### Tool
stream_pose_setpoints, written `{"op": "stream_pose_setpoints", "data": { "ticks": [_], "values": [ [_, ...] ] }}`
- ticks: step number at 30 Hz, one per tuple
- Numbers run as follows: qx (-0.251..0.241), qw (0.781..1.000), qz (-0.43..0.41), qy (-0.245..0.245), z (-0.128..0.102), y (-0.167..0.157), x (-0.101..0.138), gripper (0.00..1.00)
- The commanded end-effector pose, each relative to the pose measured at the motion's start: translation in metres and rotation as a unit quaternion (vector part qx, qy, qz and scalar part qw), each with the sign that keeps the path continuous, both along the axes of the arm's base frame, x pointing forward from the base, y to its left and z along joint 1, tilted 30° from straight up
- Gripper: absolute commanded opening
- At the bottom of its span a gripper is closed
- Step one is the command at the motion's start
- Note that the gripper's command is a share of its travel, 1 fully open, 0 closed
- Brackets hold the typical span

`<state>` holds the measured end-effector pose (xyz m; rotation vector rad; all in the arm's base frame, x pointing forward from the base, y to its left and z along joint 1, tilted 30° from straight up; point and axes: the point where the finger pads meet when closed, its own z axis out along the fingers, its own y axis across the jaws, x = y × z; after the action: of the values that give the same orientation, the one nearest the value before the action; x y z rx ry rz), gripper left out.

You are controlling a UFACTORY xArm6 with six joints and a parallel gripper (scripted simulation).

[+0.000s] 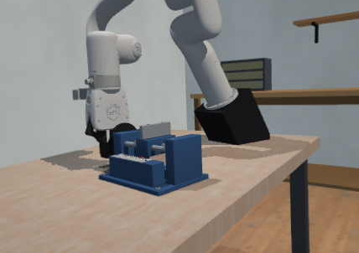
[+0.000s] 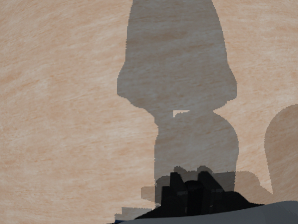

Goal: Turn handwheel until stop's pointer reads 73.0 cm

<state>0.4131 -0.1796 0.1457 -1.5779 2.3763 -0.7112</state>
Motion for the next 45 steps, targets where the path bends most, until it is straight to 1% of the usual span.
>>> {"op": "stream_pose_setpoints", "data": {
  "ticks": [1,12,24,26,36,41,45],
  "values": [
    [0.000,1.000,0.000,0.000,0.005,0.000,0.001,0.06],
    [0.000,1.000,0.000,0.000,0.021,0.002,0.001,0.06],
    [0.000,1.000,0.000,0.000,0.038,0.009,-0.011,0.06],
    [0.000,1.000,0.000,0.000,0.038,0.009,-0.011,0.06],
    [0.000,1.000,0.000,0.000,0.042,0.017,-0.027,0.06],
    [0.000,1.000,0.000,0.000,0.038,0.021,-0.038,0.06],
    [0.000,1.000,0.000,0.000,0.036,0.023,-0.042,0.06]
  ]
}}
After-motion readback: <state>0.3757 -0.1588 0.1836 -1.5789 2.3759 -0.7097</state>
